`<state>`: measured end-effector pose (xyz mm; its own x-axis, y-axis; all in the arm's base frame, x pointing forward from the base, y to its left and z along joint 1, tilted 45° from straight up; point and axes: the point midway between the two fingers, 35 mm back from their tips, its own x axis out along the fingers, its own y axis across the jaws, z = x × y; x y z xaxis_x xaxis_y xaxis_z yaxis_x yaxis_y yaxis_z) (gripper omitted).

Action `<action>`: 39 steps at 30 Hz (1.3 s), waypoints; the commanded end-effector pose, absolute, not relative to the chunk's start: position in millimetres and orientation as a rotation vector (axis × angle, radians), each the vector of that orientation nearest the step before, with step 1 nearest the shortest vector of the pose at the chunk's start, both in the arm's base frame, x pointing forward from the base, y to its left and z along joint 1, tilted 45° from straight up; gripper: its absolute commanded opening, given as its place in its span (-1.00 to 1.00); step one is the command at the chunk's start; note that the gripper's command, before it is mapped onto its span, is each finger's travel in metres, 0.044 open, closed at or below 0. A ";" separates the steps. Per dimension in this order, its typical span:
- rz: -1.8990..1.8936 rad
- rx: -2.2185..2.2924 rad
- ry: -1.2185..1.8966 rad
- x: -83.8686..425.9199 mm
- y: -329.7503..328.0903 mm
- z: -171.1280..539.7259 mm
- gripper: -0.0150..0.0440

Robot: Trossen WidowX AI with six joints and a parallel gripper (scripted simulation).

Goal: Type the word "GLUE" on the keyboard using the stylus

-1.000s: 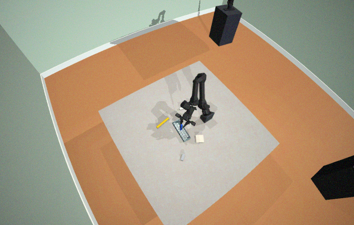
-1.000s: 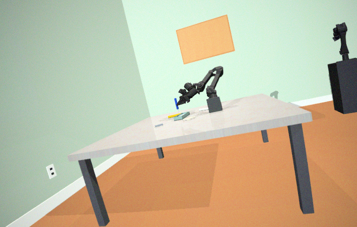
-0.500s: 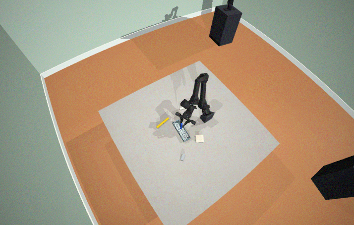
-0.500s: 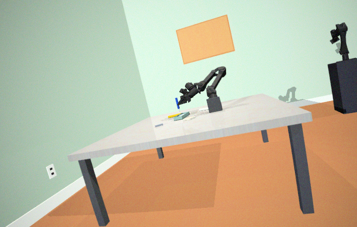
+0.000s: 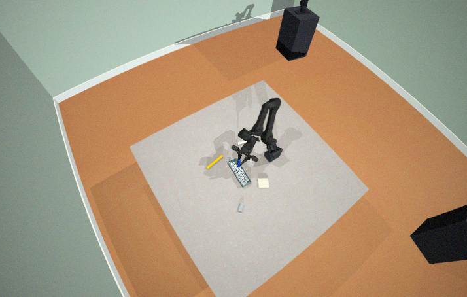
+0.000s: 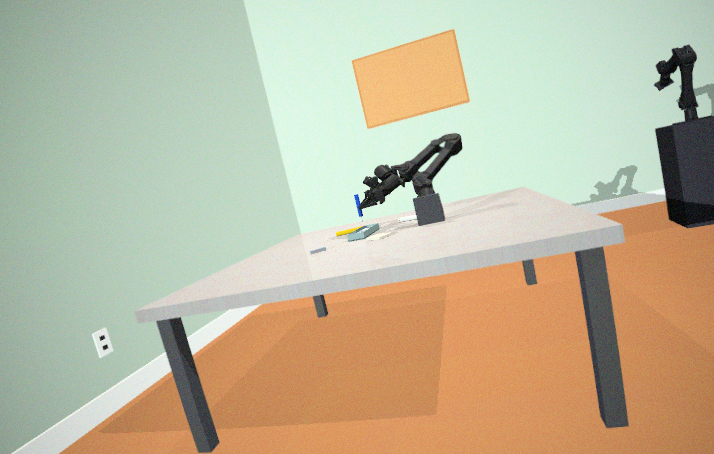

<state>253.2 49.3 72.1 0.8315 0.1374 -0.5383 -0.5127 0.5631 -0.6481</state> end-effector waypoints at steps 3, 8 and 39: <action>0.401 -0.900 0.464 251.7 40.0 62.7 -0.49; 0.400 -0.900 0.463 251.6 37.4 60.7 -0.49; 0.401 -0.900 0.466 254.3 37.5 58.0 -0.22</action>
